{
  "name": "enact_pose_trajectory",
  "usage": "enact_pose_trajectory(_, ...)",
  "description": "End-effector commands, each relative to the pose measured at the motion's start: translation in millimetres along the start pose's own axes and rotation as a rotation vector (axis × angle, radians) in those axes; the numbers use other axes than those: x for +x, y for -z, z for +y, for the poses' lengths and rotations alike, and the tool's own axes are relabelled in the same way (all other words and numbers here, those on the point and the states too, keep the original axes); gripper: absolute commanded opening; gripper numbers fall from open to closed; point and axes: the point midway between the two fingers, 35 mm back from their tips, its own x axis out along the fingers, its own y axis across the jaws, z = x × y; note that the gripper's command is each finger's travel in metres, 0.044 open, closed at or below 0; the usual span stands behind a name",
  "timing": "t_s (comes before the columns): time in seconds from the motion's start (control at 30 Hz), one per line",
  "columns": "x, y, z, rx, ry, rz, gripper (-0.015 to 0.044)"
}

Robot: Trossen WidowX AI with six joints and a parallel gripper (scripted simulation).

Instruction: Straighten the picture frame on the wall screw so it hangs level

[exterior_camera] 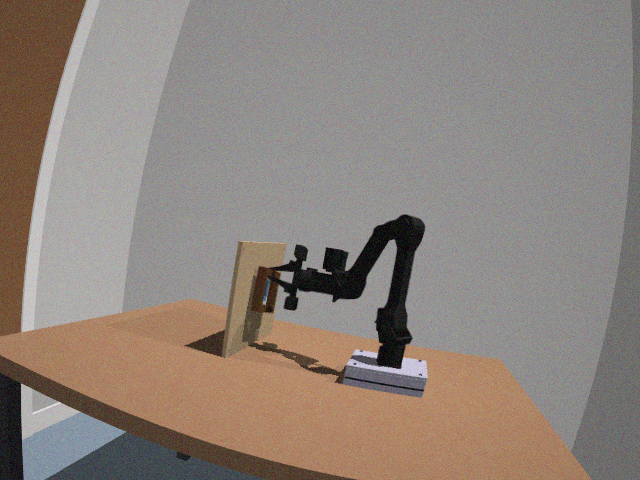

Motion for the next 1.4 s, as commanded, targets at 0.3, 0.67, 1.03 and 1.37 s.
enact_pose_trajectory(0.3,0.3,1.5,1.8,-0.010,-0.009,0.000,0.0000)
enact_pose_trajectory(0.67,0.3,2.4,1.8,-0.010,-0.009,0.000,0.0000)
enact_pose_trajectory(1.03,0.3,6.9,3.5,-0.009,-0.009,0.000,0.0000)
enact_pose_trajectory(1.37,0.3,7.0,2.1,-0.009,-0.009,0.000,0.0000)
